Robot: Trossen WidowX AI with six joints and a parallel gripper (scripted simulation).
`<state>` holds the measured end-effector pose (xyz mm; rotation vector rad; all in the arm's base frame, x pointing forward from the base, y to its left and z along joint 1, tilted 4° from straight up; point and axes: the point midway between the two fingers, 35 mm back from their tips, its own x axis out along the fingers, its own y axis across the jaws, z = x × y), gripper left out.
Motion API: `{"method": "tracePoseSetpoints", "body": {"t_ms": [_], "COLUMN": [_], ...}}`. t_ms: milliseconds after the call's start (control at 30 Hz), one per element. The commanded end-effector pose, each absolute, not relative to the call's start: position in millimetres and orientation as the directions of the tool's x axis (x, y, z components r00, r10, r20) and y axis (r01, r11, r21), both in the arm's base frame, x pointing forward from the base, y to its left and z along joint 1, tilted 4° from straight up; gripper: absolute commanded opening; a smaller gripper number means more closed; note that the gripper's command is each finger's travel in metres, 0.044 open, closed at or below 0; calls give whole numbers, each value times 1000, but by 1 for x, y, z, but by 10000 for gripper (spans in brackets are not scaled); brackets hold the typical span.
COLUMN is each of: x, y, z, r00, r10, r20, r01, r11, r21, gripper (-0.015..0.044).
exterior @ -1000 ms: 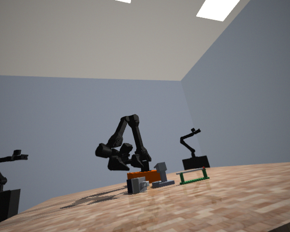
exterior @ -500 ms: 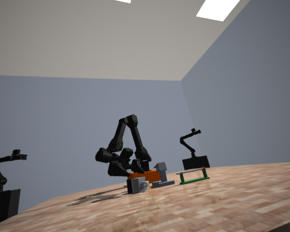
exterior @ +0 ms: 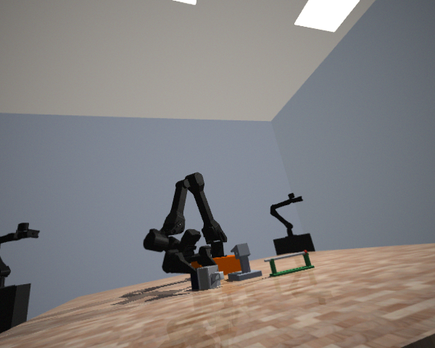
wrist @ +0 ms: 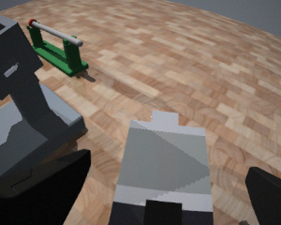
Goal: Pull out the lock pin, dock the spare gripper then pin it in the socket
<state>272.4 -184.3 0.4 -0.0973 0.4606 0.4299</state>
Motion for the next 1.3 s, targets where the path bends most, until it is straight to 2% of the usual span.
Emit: {"method": "tracePoseSetpoints", "body": {"t_ms": [0, 433, 767, 967, 1133, 1267], "x": [271, 271, 271, 271, 271, 272], "y": [-182, -180, -180, -180, -182, -185], "z": [-8, -22, -22, -22, -16, -2], "r00": [806, 806, 806, 806, 806, 806], "r10": [382, 382, 382, 382, 382, 382], "r20": [-452, -452, -452, -452, -452, -452], "r01": [-421, -421, -421, -421, -421, -421], "r11": [907, 907, 907, 907, 907, 907], "r21": [15, 15, 15, 15, 15, 14], "gripper": [440, 440, 177, 137, 6, 0]}}
